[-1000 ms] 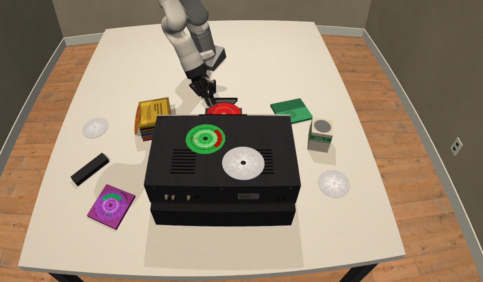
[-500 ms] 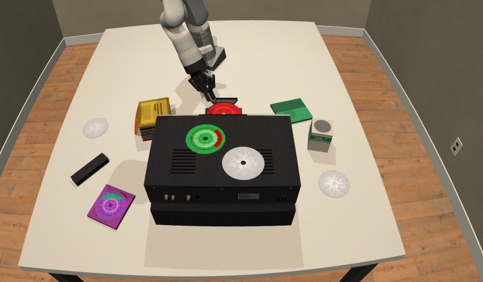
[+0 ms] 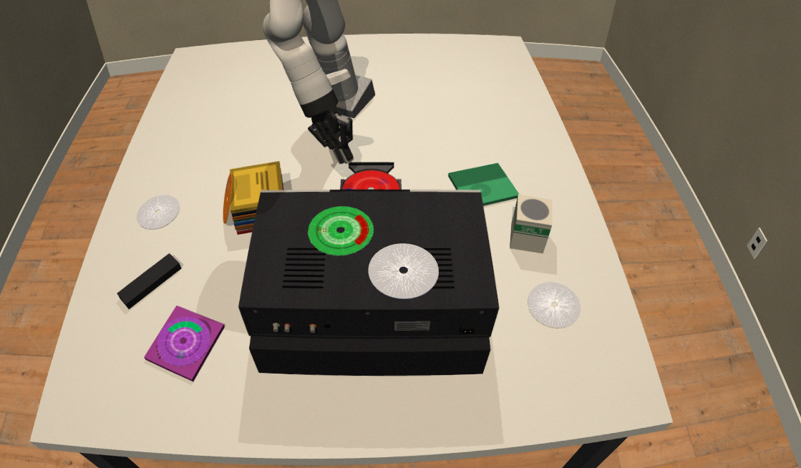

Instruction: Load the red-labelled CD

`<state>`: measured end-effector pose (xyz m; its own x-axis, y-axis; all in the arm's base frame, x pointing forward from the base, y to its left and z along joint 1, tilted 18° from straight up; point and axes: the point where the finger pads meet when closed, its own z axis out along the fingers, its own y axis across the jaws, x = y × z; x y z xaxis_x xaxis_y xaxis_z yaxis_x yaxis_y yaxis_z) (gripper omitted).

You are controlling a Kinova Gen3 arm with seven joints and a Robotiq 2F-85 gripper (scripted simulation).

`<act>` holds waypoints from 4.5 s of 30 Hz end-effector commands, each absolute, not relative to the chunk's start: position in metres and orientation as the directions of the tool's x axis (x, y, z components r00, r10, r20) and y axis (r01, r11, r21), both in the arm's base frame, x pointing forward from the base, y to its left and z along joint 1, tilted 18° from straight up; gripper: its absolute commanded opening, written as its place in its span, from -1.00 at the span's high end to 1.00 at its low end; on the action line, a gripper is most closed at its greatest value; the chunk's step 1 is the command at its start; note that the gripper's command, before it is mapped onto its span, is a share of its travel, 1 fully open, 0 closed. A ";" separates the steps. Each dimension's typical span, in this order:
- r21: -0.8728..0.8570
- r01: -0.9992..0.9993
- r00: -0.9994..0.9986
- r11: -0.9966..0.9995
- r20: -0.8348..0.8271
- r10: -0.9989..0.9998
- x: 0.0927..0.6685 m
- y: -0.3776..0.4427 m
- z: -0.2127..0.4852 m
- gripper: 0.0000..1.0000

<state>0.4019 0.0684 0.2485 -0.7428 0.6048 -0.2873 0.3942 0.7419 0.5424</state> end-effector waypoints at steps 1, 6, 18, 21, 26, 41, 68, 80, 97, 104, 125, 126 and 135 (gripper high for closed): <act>0.544 0.391 -0.741 0.742 -0.292 0.605 0.403 0.067 0.251 0.52; 0.544 0.391 -0.740 0.742 -0.293 0.605 0.403 0.068 0.253 0.52; 0.545 0.389 -0.740 0.743 -0.295 0.604 0.401 0.069 0.264 0.52; 0.545 0.389 -0.740 0.743 -0.295 0.604 0.400 0.070 0.270 0.52; 0.545 0.388 -0.740 0.743 -0.296 0.604 0.396 0.072 0.283 0.52; 0.545 0.387 -0.741 0.744 -0.296 0.603 0.386 0.076 0.318 0.52; 0.544 0.389 -0.741 0.743 -0.294 0.603 0.382 0.078 0.328 0.52; 0.544 0.389 -0.741 0.743 -0.294 0.603 0.382 0.078 0.328 0.52; 0.545 0.389 -0.741 0.743 -0.294 0.604 0.382 0.078 0.328 0.80; 0.546 0.393 -0.740 0.740 -0.291 0.607 0.381 0.078 0.327 0.80; 0.564 0.431 -0.712 0.705 -0.267 0.649 0.379 0.079 0.324 0.80; 0.565 0.435 -0.709 0.701 -0.265 0.653 0.379 0.080 0.324 0.80; 0.579 0.464 -0.684 0.670 -0.247 0.686 0.378 0.081 0.323 0.80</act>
<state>0.3771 0.0832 0.3227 -0.7039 0.6644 -0.2512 0.4454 0.6883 0.5725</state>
